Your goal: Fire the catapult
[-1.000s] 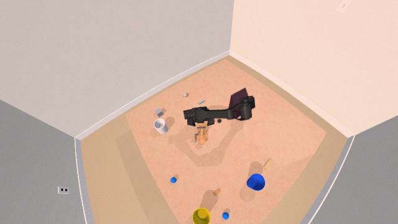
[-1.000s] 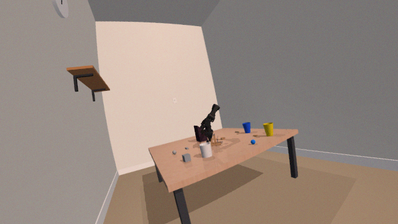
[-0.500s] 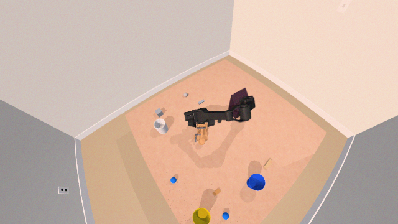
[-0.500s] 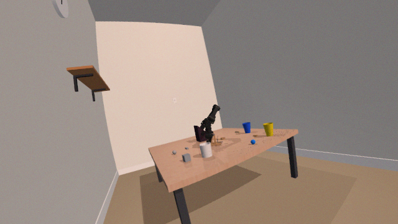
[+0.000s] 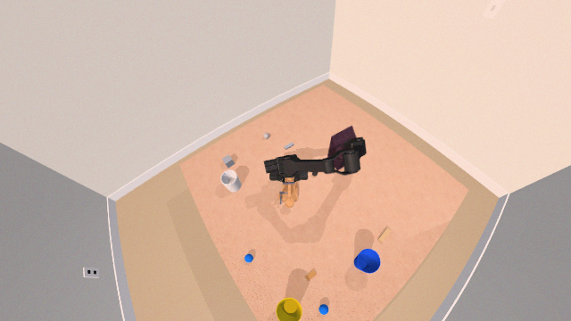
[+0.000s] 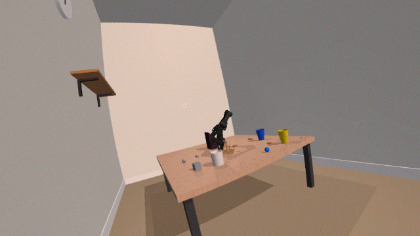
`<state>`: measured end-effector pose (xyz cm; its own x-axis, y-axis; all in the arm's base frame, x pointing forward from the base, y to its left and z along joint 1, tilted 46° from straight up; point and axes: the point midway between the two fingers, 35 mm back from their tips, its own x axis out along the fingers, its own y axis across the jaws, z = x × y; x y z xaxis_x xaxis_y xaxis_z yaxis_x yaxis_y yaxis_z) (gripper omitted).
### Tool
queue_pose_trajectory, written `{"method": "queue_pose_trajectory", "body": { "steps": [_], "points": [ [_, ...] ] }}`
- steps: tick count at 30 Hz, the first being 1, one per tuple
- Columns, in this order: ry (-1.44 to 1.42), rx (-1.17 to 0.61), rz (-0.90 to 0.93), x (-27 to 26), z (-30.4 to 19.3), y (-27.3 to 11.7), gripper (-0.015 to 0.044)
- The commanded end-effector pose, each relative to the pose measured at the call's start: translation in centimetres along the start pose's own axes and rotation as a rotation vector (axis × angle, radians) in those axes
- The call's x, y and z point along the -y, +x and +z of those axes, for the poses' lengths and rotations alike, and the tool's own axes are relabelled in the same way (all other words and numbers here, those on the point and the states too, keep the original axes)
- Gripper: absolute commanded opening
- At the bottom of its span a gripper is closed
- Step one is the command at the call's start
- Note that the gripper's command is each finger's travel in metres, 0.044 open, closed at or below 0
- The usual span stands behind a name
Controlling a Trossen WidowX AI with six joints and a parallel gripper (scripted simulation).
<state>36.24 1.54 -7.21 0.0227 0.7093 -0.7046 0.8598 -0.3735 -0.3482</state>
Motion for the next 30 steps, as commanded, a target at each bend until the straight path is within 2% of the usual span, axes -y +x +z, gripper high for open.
{"method": "queue_pose_trajectory", "body": {
  "steps": [1, 4, 5, 11, 30],
  "points": [
    [-0.002, 0.000, 0.003, -0.1, 0.0, -0.3, 0.0085],
    [0.000, 0.002, 0.002, -0.1, 0.0, -3.9, 0.0006],
    [0.000, 0.002, 0.001, -0.1, 0.0, -4.7, 0.0000],
    [-0.022, 0.002, 0.001, -0.1, 0.0, -5.0, 0.0000],
    [-0.654, -0.001, -0.002, -0.9, -0.2, -4.8, 0.0000]
  ]
}}
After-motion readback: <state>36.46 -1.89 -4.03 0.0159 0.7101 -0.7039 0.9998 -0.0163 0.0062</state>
